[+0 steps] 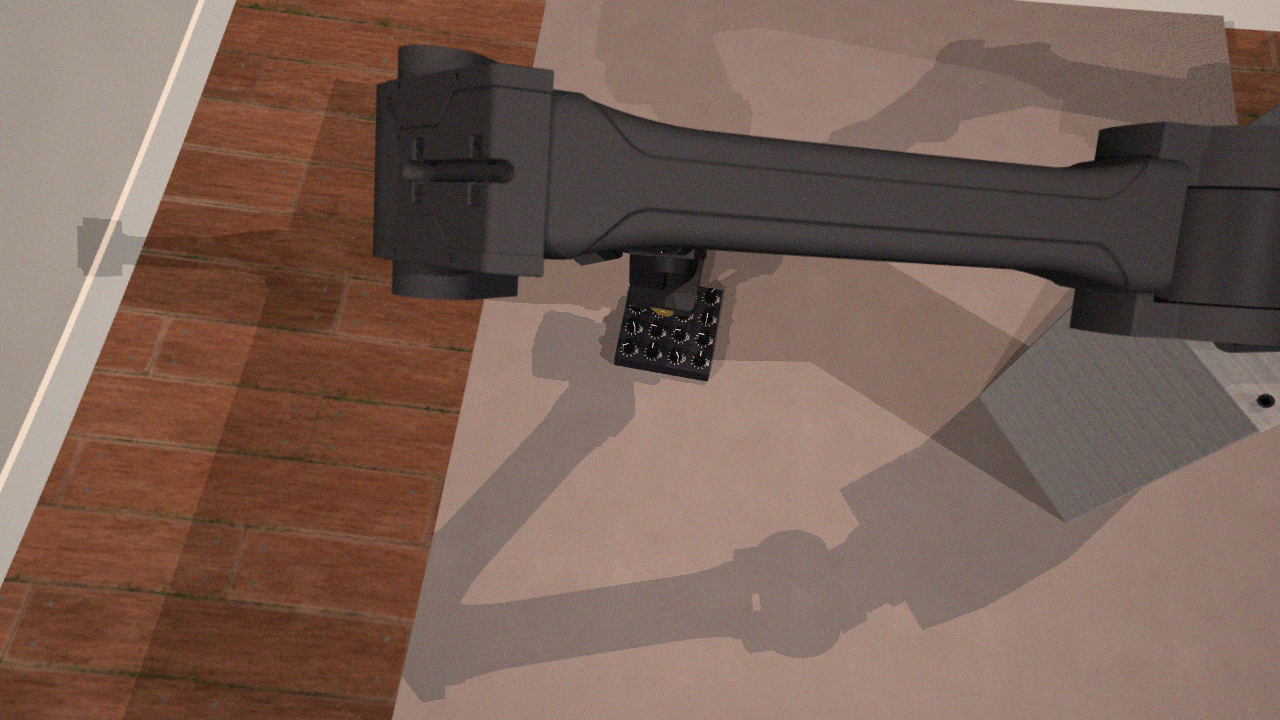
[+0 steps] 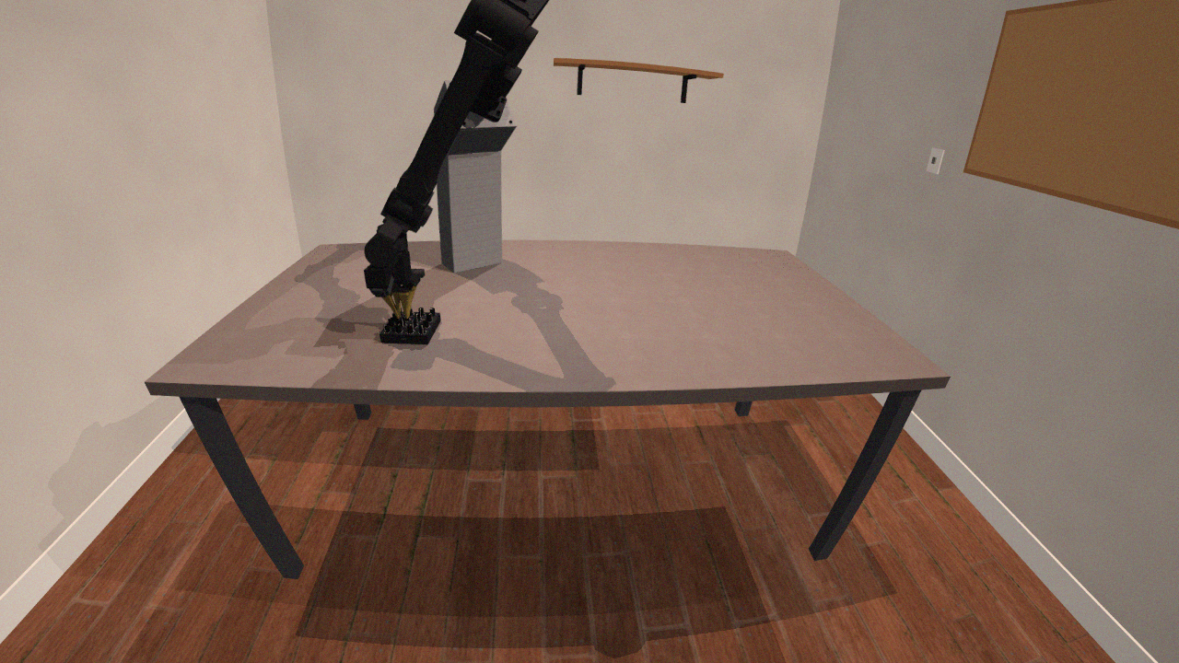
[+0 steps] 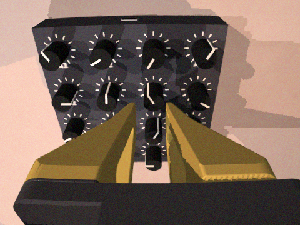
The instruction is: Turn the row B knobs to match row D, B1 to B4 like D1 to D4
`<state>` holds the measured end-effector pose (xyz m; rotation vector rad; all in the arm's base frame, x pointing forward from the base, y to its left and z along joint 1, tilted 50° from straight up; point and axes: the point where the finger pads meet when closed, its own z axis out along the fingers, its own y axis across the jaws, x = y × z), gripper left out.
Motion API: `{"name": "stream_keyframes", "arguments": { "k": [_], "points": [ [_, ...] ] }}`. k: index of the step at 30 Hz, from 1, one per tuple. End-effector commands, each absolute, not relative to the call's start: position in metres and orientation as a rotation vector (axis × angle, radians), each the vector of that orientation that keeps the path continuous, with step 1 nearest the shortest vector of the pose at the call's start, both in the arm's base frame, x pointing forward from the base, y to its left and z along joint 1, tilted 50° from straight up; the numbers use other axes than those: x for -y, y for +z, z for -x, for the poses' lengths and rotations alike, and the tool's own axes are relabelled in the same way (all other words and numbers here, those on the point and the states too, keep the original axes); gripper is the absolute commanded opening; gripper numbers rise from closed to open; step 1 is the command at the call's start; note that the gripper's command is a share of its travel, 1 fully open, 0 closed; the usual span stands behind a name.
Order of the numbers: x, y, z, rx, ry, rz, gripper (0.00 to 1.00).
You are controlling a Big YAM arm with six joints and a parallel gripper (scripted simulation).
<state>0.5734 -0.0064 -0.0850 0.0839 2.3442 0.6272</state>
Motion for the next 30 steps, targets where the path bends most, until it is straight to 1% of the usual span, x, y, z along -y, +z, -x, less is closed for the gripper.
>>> {"name": "stream_keyframes", "arguments": {
  "k": [1, 10, 11, 27, 30],
  "points": [
    [0.023, -0.071, -0.562, -2.337, 0.609, -0.097, 0.18],
    [0.027, -0.06, -0.551, -2.337, 0.611, -0.091, 0.18],
    [0.011, -0.068, -0.548, -2.357, 0.629, -0.063, 0.18],
    [0.019, -0.058, -0.553, -2.334, 0.614, -0.063, 0.18],
    [0.035, -0.053, -0.546, -2.324, 0.556, 0.026, 0.18]
  ]
}}
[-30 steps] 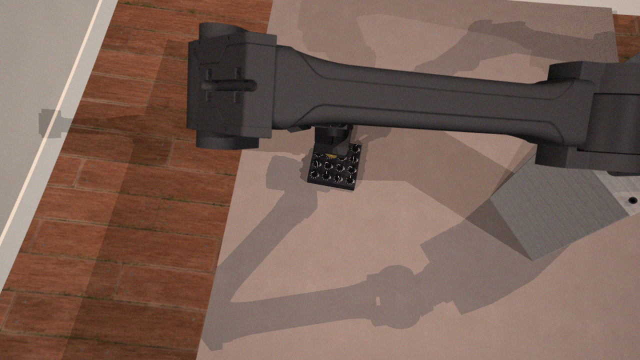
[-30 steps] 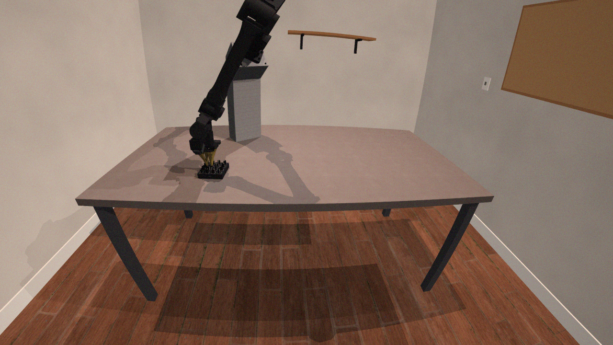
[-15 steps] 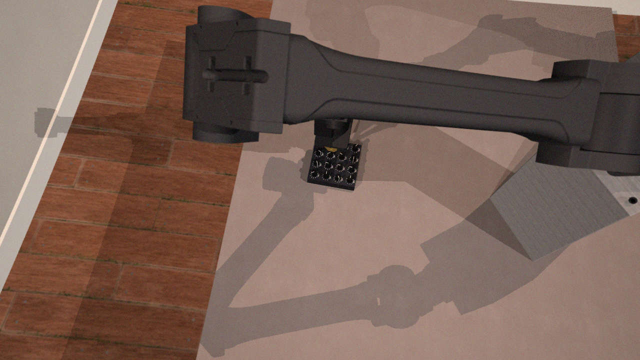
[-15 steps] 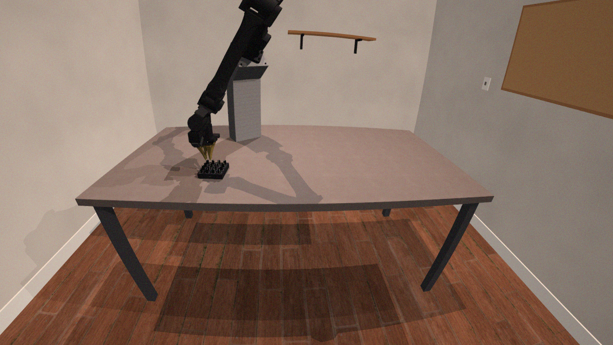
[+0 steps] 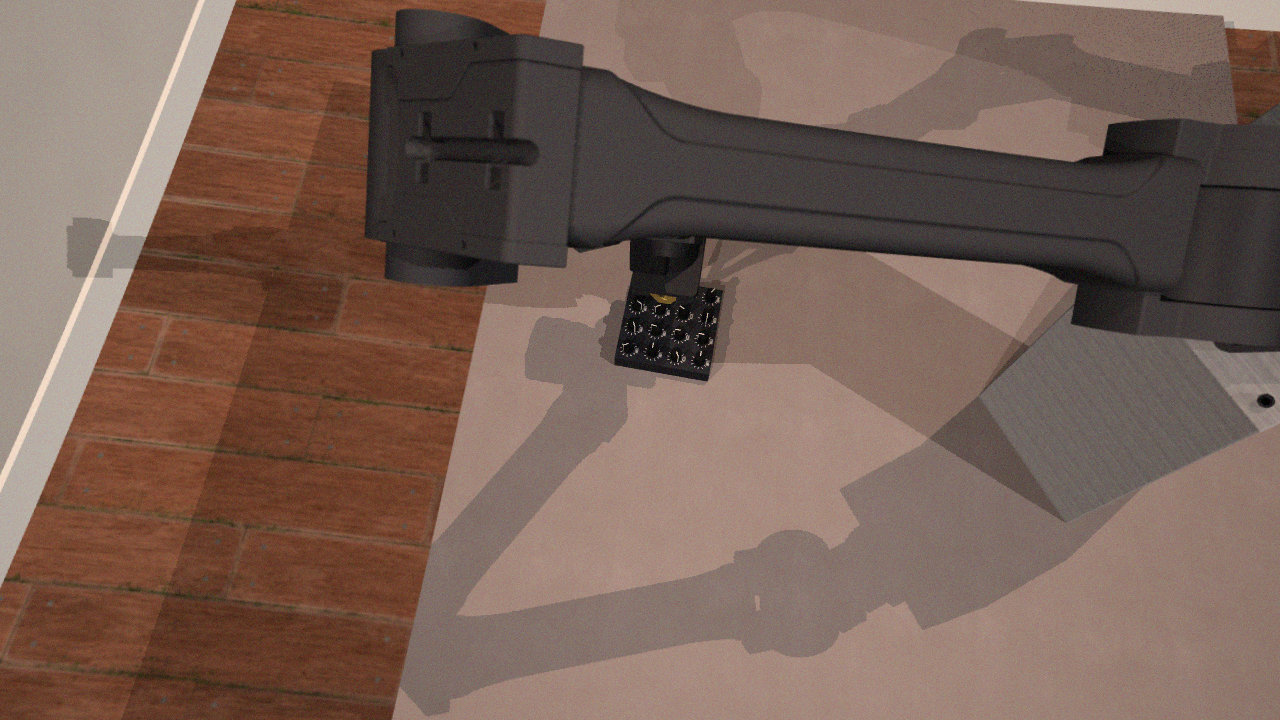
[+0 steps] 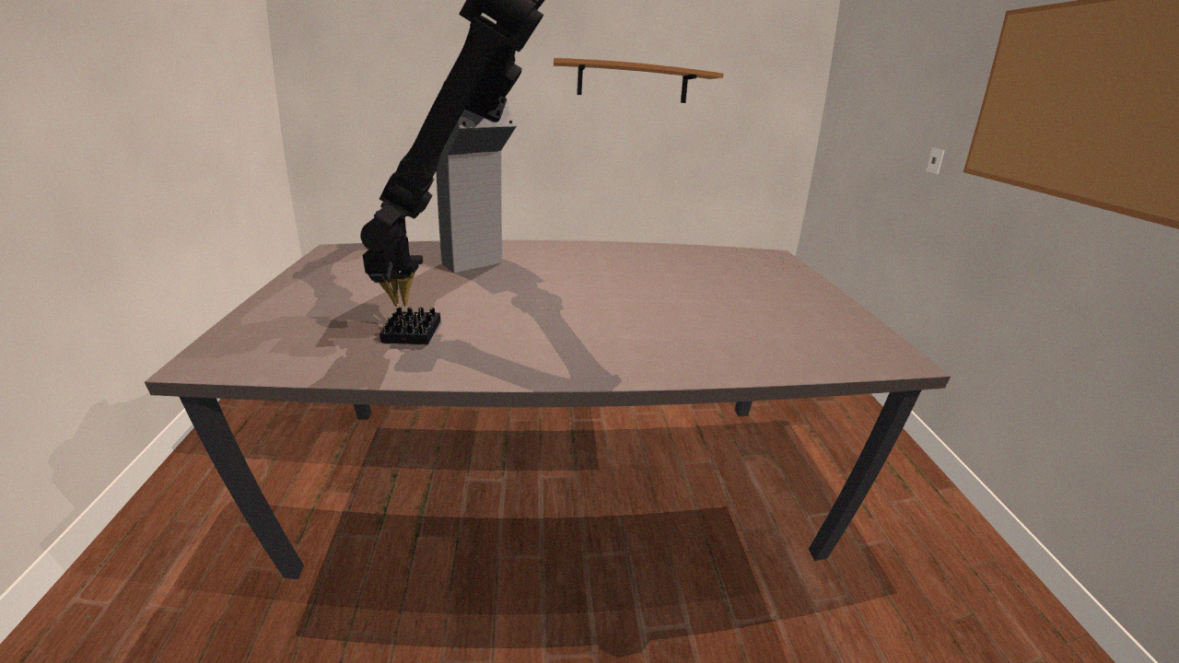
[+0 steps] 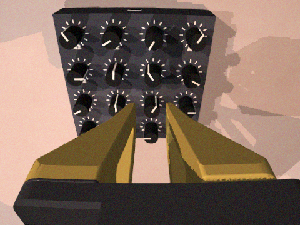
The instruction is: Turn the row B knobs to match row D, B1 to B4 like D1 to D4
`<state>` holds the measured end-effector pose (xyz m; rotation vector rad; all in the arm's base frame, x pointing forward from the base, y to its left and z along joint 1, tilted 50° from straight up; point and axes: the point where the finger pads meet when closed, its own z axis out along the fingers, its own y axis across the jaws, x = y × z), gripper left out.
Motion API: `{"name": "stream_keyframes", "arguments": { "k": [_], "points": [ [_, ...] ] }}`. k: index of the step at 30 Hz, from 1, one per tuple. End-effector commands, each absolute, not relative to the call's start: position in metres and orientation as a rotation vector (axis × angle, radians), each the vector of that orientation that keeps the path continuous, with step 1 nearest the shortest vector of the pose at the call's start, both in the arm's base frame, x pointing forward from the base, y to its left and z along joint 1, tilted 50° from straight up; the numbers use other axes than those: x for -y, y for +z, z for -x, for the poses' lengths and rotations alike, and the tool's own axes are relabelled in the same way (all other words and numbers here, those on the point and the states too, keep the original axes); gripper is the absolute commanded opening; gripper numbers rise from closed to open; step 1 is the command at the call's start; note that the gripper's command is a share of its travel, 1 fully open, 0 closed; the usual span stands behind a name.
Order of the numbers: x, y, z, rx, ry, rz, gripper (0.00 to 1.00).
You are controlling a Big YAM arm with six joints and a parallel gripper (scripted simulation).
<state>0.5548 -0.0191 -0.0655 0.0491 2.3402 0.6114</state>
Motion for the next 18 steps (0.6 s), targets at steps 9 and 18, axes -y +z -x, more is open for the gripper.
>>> {"name": "stream_keyframes", "arguments": {
  "k": [9, 18],
  "points": [
    [0.023, -0.056, -0.544, -2.31, 0.5, 0.244, 0.18],
    [0.029, -0.055, -0.544, -2.302, 0.487, 0.232, 0.18]
  ]
}}
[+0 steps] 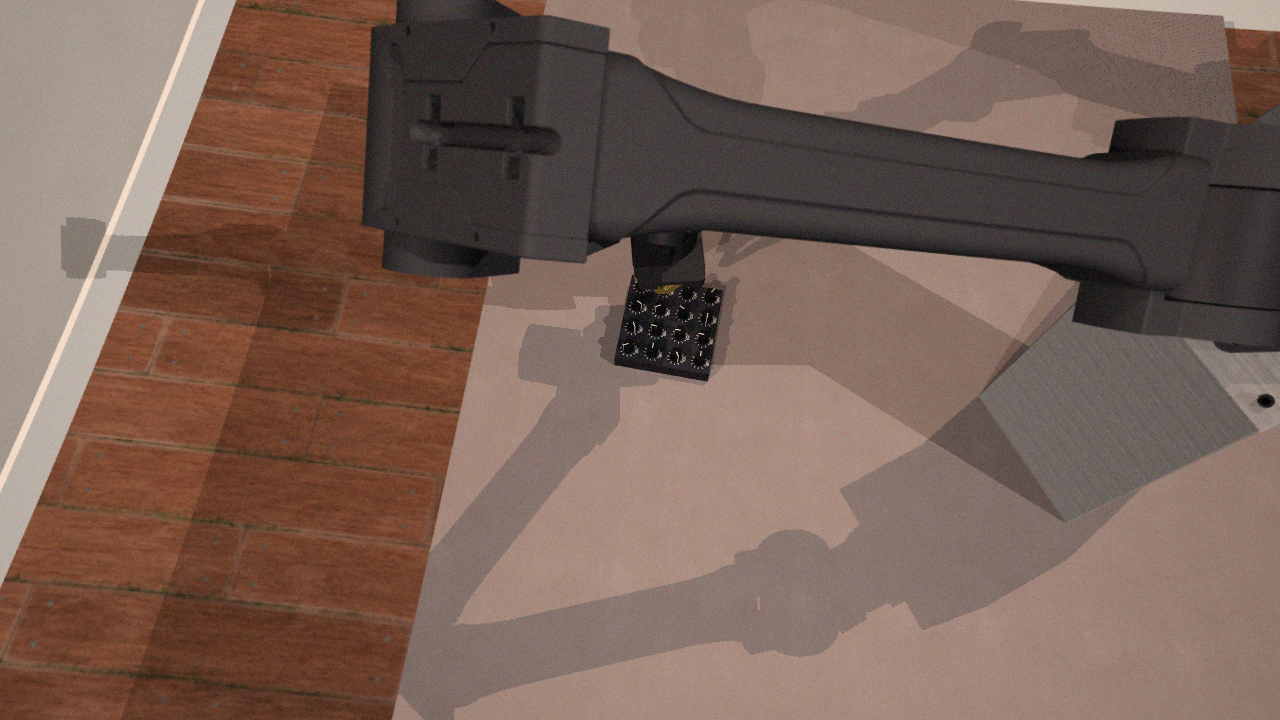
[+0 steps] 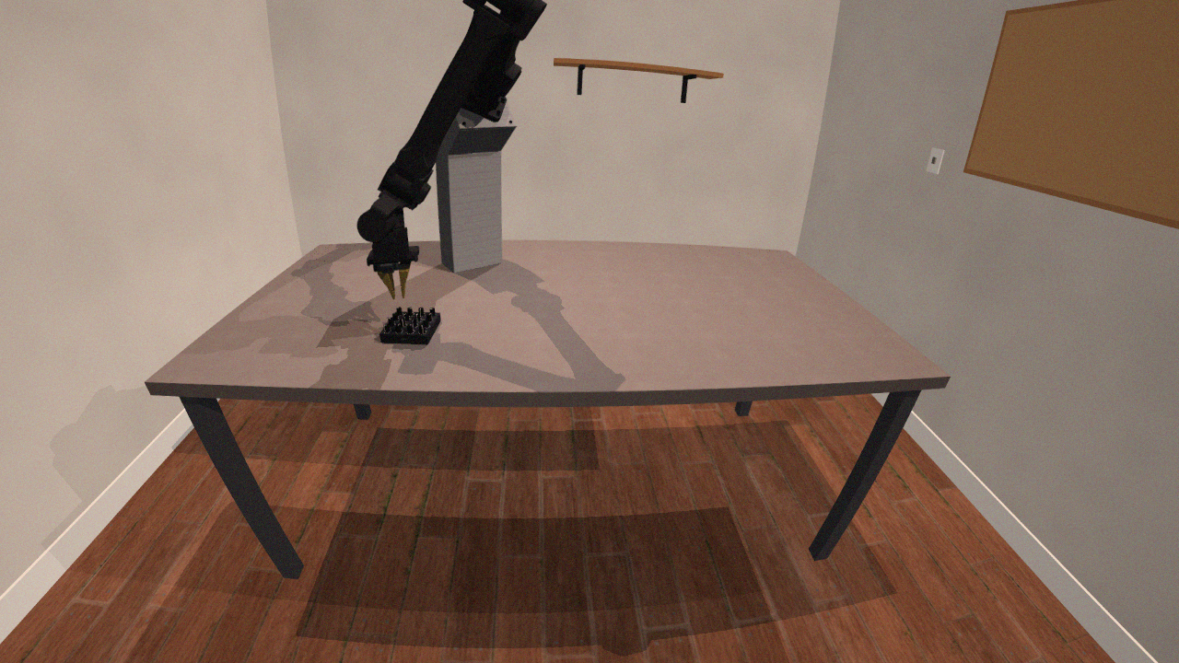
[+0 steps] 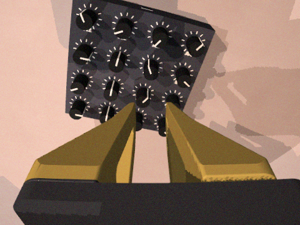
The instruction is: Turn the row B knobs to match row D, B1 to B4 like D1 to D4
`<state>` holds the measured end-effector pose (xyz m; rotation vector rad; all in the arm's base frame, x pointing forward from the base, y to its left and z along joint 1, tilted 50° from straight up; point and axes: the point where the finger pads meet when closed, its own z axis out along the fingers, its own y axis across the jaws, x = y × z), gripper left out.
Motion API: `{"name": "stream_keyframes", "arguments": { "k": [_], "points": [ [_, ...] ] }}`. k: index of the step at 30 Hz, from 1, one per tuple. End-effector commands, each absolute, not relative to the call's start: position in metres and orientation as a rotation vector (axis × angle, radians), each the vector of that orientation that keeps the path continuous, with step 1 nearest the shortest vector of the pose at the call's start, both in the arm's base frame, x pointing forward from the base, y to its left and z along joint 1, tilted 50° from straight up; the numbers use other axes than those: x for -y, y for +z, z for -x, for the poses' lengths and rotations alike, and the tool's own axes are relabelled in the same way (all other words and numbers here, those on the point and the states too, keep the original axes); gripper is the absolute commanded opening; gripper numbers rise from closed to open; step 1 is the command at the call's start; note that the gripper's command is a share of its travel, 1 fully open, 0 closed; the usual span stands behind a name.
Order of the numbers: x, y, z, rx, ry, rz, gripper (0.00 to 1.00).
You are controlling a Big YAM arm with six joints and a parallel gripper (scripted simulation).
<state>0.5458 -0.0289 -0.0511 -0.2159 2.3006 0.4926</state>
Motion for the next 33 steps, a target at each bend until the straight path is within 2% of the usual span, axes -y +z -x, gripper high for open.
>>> {"name": "stream_keyframes", "arguments": {
  "k": [1, 33],
  "points": [
    [0.0293, -0.0549, -0.5435, -2.302, 0.487, 0.232, 0.18],
    [0.0245, -0.0545, -0.5493, -2.294, 0.49, 0.237, 0.18]
  ]
}}
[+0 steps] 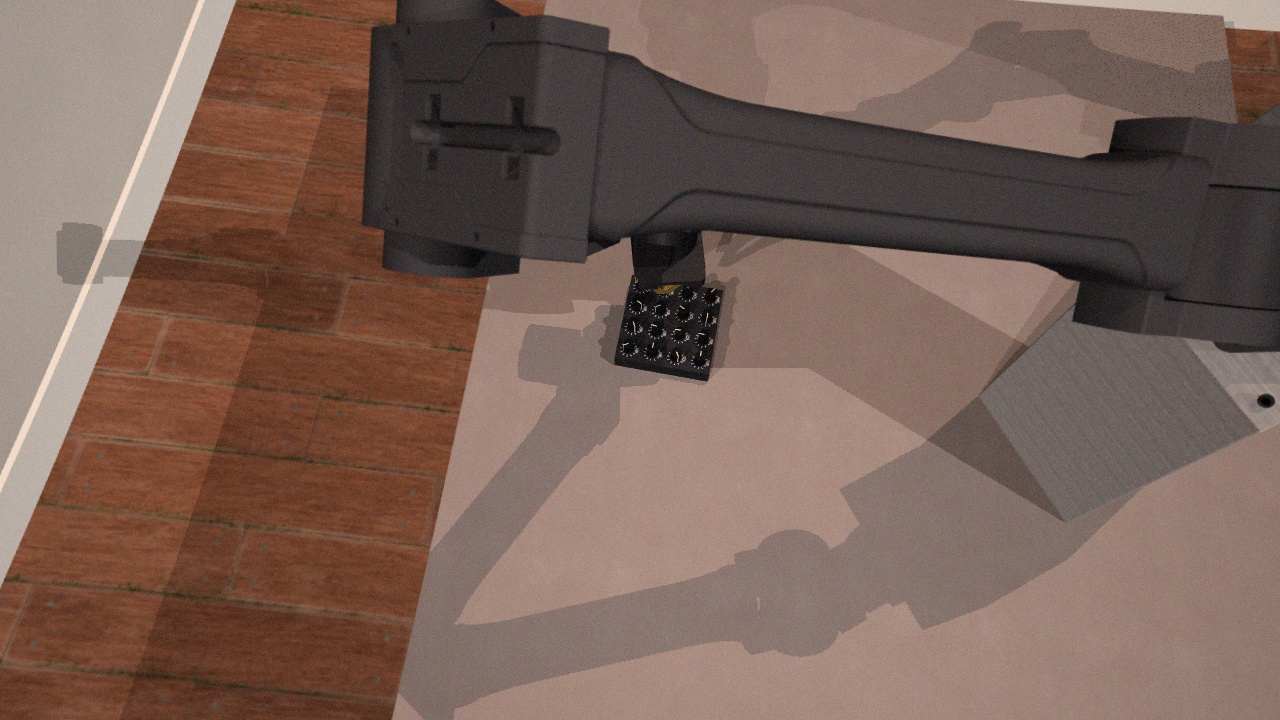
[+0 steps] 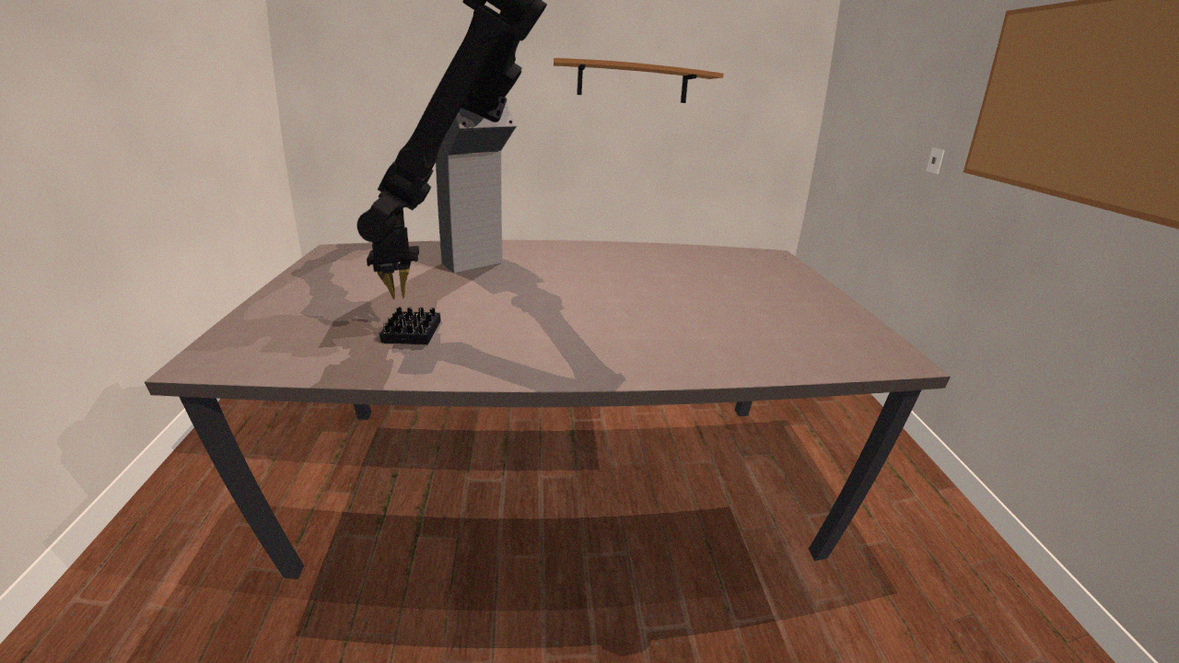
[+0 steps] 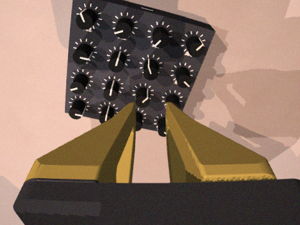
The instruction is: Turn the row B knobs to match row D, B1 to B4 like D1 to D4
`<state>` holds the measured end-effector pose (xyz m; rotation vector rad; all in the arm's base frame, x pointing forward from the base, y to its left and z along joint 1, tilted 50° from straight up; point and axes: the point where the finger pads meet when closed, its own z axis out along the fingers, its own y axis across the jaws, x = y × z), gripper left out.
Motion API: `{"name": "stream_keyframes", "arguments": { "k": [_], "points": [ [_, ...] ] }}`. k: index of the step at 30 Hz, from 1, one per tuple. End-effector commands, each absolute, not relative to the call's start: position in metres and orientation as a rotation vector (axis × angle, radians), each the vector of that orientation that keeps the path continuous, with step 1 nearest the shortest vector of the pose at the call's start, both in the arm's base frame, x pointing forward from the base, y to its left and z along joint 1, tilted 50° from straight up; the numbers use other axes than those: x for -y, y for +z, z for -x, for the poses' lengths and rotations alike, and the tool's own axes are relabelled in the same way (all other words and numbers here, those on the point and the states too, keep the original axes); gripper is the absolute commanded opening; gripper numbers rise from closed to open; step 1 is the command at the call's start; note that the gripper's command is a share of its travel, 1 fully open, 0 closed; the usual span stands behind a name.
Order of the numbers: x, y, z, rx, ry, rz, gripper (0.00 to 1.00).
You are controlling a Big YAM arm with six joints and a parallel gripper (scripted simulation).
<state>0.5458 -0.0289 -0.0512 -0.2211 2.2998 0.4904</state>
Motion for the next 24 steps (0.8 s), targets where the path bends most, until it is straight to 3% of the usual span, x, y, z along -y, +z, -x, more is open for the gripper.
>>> {"name": "stream_keyframes", "arguments": {
  "k": [1, 24],
  "points": [
    [0.023, -0.054, -0.55, -2.292, 0.49, 0.239, 0.18],
    [0.014, -0.069, -0.564, -2.294, 0.494, 0.225, 0.18]
  ]
}}
